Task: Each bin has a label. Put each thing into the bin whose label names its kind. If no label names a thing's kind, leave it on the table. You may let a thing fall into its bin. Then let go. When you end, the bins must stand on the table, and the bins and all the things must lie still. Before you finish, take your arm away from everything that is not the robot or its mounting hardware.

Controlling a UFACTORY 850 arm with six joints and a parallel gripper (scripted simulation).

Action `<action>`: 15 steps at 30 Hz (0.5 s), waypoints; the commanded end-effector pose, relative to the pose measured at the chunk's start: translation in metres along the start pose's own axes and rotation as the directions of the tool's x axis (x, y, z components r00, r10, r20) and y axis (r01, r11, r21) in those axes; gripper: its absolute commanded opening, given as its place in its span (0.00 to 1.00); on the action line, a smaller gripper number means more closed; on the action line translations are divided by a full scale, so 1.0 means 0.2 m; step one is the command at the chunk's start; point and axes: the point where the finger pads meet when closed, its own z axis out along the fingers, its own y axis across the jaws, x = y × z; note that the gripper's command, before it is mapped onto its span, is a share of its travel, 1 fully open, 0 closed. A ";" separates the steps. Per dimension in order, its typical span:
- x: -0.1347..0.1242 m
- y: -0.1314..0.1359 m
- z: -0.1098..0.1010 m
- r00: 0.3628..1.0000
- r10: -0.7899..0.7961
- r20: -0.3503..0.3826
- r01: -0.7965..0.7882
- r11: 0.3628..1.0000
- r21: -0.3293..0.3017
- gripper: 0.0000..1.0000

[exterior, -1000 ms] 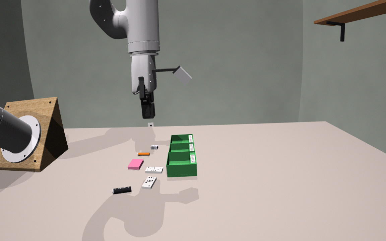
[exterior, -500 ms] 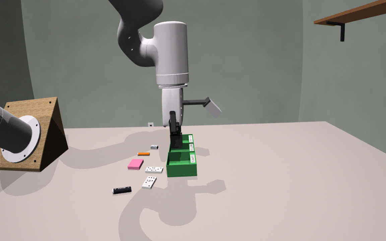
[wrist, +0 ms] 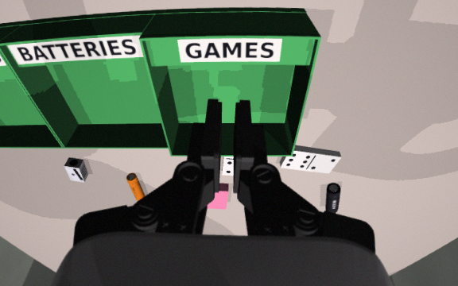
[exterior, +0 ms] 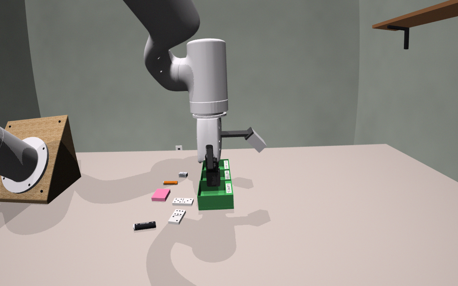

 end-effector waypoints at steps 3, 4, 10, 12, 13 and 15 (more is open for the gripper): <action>0.00 0.00 0.05 1.000 0.001 -0.002 -0.001 1.000 0.000 0.07; 0.00 0.00 0.06 1.000 0.001 -0.002 -0.001 1.000 0.000 0.07; 0.00 0.00 0.14 1.000 0.001 -0.002 -0.001 1.000 0.000 0.07; 0.00 0.00 0.15 1.000 0.001 -0.002 -0.001 1.000 0.000 0.07; 0.00 0.00 0.15 1.000 0.001 -0.002 -0.001 1.000 0.000 0.07; 0.00 0.00 0.15 1.000 0.001 -0.002 -0.001 1.000 0.000 0.07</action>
